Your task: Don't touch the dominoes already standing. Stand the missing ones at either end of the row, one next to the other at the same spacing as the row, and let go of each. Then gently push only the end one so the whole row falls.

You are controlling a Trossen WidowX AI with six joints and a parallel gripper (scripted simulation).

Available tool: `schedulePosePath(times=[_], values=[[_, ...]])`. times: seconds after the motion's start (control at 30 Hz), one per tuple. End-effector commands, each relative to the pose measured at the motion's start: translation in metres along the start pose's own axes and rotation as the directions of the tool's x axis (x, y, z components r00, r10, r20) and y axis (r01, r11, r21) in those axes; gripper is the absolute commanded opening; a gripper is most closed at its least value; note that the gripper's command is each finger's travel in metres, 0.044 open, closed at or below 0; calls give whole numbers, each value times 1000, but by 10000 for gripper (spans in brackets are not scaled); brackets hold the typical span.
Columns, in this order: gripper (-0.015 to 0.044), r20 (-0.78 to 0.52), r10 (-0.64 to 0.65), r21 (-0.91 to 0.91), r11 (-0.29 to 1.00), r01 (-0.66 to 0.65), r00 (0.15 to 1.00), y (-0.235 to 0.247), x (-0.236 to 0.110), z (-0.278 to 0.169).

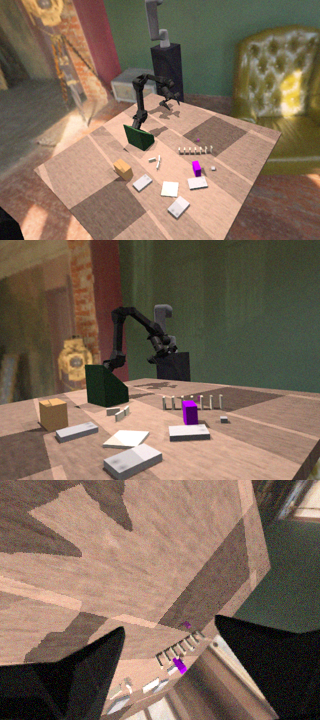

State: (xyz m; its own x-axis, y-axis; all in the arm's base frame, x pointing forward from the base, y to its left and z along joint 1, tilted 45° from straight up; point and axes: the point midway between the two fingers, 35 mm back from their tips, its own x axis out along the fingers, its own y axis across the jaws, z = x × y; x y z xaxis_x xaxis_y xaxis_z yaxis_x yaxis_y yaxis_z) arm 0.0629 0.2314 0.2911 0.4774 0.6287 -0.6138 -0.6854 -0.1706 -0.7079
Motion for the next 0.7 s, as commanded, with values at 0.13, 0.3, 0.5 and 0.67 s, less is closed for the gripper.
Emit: schedulePosePath(times=[0.13, 0.3, 0.5, 0.67], values=[[440, -286, 241, -163, 941, -295, 927, 4, 93, -65], [440, -358, 392, -146, 873, -465, 848, 11, 129, -117], [440, -317, 582, -161, 745, -647, 749, 25, 163, -188], [440, -188, 693, -176, 673, -718, 696, 44, 178, -249]])
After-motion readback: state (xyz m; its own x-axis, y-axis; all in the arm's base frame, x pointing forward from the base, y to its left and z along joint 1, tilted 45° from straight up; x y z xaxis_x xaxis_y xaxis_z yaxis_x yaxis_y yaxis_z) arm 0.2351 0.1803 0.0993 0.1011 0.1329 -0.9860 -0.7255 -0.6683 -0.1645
